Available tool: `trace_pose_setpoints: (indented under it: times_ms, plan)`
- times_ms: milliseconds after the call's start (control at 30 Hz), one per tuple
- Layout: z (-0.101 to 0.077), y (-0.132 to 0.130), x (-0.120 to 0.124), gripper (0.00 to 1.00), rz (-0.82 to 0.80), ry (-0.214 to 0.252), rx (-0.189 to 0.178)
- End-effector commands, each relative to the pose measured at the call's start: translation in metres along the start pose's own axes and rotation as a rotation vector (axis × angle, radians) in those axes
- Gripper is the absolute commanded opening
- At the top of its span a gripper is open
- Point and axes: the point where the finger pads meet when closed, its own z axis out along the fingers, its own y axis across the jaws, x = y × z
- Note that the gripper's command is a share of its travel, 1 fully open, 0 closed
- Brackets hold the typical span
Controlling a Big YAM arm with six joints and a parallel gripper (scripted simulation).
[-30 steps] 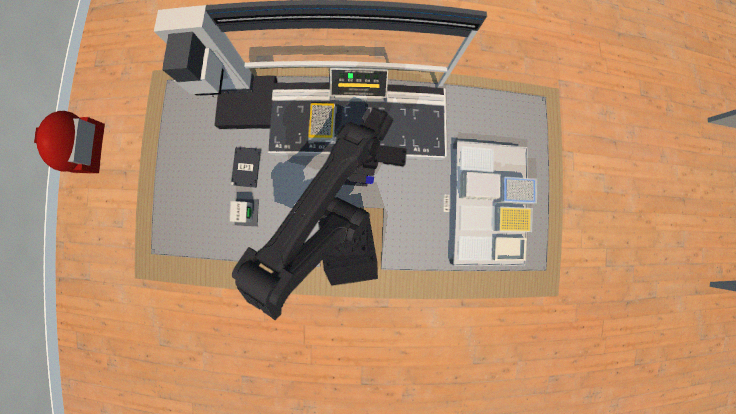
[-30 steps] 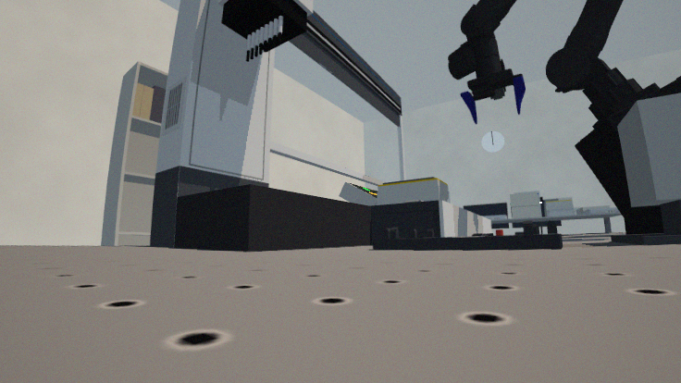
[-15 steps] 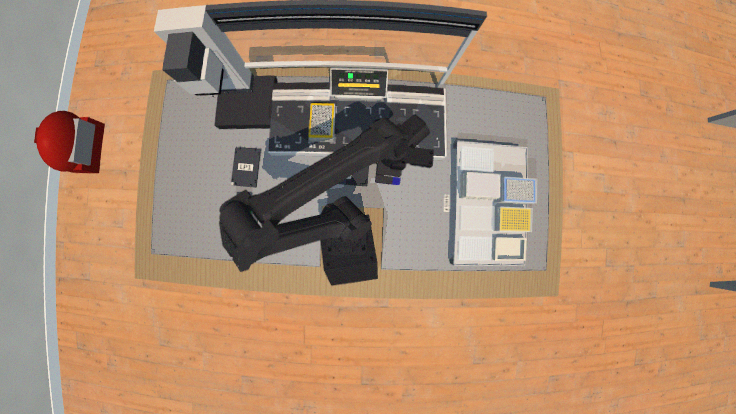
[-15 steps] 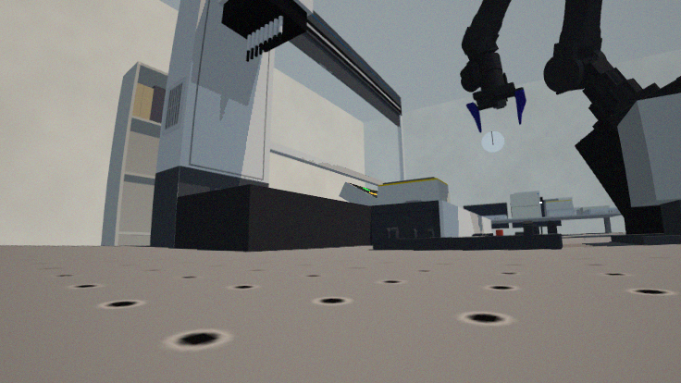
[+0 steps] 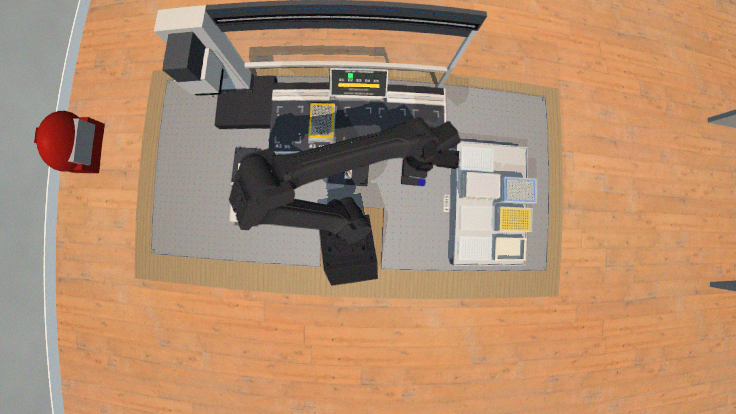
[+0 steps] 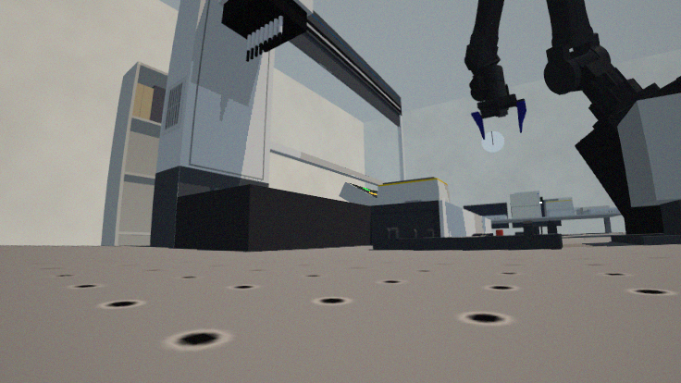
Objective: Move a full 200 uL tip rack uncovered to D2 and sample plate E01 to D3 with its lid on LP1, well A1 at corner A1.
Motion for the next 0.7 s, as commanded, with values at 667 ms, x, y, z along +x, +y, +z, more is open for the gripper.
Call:
trace_pose_setpoints:
  times_ms: [667]
  plan:
    - [-0.021,0.019,-0.115,1.00,-0.061,-0.059,-0.029]
